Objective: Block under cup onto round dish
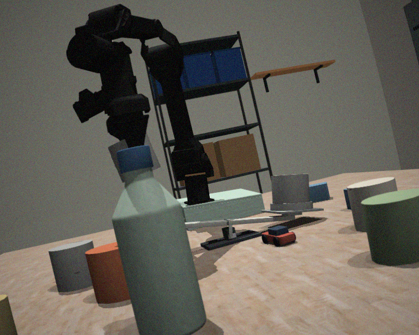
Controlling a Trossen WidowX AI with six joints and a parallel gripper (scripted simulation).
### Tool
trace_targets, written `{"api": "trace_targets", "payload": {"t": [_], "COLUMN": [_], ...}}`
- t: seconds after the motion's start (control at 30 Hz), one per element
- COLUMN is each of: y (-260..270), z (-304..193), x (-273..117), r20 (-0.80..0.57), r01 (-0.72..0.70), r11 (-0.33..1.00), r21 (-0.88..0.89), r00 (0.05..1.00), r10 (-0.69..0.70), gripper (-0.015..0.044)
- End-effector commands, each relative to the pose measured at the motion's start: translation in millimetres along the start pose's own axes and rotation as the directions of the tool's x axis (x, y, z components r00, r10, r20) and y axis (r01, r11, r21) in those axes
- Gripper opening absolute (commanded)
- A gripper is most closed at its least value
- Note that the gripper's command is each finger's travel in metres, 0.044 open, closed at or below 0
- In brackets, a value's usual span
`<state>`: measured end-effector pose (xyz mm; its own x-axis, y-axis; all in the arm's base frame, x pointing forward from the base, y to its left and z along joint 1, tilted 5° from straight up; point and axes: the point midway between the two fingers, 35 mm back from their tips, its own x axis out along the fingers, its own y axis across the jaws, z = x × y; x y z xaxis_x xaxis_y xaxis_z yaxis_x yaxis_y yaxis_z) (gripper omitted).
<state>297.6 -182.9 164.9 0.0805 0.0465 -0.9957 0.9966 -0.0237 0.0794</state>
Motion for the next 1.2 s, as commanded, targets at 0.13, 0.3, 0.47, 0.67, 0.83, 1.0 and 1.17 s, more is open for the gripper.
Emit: {"api": "trace_targets", "payload": {"t": [0.13,0.3,0.47,0.67,0.83,1.0,1.17], "y": [0.2,0.2,0.2,-19.9,-53.8,-92.3,-134.3], "z": [0.1,0.1,0.1,26.6,60.2,87.5,107.5], "x": [0.4,0.4,0.4,11.8,28.2,44.5,60.7], "r20": [0.0,0.0,0.0,0.005,0.01,0.013,0.015], "r01": [0.0,0.0,0.0,0.002,0.005,0.008,0.011], "r11": [1.0,1.0,1.0,1.0,1.0,1.0,1.0], "r21": [0.0,0.0,0.0,0.0,-0.001,-0.002,-0.002], "r00": [1.0,1.0,1.0,1.0,1.0,1.0,1.0], "r10": [0.0,0.0,0.0,-0.002,-0.005,-0.008,-0.011], "gripper": [0.0,0.0,0.0,0.0,0.0,0.0,0.0]}}
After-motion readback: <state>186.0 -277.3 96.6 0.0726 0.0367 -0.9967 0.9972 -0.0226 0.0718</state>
